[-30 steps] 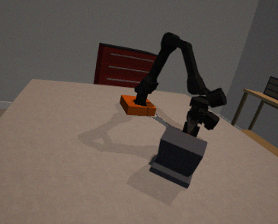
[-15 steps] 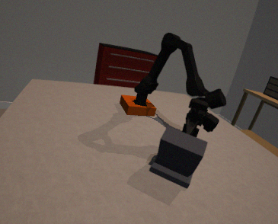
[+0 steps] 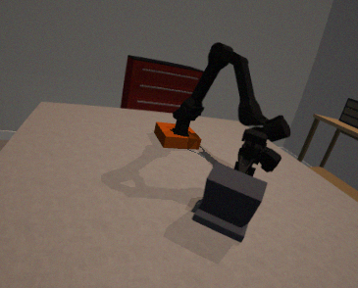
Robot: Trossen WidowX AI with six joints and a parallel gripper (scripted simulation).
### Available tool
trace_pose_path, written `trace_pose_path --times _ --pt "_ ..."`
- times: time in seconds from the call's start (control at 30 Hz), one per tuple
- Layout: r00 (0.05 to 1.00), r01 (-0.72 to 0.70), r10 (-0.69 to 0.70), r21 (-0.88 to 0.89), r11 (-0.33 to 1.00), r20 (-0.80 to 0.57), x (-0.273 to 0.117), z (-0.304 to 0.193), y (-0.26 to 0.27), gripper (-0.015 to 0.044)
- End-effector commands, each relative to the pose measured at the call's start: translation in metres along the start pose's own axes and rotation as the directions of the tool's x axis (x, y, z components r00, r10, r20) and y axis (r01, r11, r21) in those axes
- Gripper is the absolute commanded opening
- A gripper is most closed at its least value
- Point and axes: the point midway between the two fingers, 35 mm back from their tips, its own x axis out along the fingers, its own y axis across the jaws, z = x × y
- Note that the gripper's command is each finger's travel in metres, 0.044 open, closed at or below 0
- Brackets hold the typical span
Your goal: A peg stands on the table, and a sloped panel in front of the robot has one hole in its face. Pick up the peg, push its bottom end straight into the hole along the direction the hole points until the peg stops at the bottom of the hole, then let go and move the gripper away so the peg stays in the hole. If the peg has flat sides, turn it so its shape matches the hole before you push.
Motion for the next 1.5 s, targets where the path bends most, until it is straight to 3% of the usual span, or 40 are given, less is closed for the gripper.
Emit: trace_pose_path --times 0.0,0.77,1.3,1.47 --pt "1.0 -0.002 0.002 -0.001 1.0 0.004 0.003 0.001 0.0 0.0" --pt "1.0 -0.001 0.001 -0.002 1.0 -0.002 0.007 0.0 0.0 0.0" --pt "1.0 -0.003 0.003 -0.002 1.0 -0.002 0.005 0.0 0.0 0.042" --pt "1.0 -0.007 0.007 -0.001 1.0 -0.002 -0.003 0.002 0.001 0.044"
